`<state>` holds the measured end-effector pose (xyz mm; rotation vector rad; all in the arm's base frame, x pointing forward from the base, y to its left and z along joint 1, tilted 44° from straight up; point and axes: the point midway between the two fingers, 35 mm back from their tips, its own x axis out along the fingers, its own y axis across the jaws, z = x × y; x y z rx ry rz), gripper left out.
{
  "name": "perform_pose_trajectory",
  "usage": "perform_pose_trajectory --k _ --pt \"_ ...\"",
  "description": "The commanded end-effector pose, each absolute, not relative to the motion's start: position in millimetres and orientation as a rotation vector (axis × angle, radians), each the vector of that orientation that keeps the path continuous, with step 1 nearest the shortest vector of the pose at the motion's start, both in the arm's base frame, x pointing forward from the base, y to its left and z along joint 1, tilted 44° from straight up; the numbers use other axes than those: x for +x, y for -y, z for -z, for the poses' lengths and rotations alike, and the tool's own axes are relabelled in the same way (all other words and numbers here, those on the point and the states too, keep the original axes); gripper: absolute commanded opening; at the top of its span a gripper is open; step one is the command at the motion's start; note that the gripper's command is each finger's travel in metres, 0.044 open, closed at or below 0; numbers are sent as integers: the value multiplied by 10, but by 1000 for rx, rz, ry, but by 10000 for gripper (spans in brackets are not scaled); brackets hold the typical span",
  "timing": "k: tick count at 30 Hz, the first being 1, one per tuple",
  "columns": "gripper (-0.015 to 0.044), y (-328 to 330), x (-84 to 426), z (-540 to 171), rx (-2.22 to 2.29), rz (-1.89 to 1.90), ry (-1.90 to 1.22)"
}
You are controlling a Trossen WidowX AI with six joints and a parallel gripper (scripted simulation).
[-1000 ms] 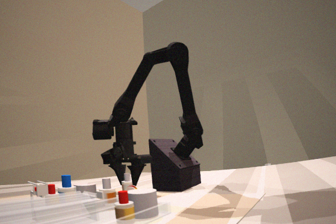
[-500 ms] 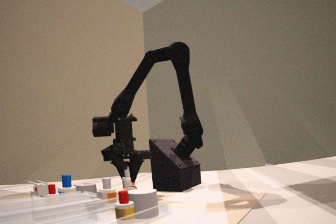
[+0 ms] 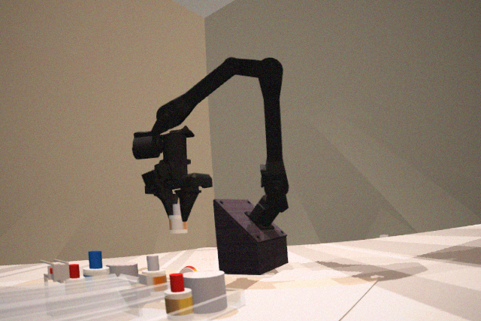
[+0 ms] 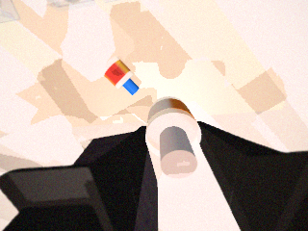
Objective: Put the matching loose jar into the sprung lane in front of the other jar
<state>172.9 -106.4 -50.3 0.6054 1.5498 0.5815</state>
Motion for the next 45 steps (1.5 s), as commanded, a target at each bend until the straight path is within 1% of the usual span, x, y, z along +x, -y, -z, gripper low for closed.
perform_pose_trajectory --k 1,15,31,45 --pt "0 1048 1779 473 597 -587 -1555" --pt "0 641 2321 370 557 -588 -1551" --pt "0 -35 2819 179 565 -630 -1529" --pt "0 -279 2833 336 569 -637 -1528"
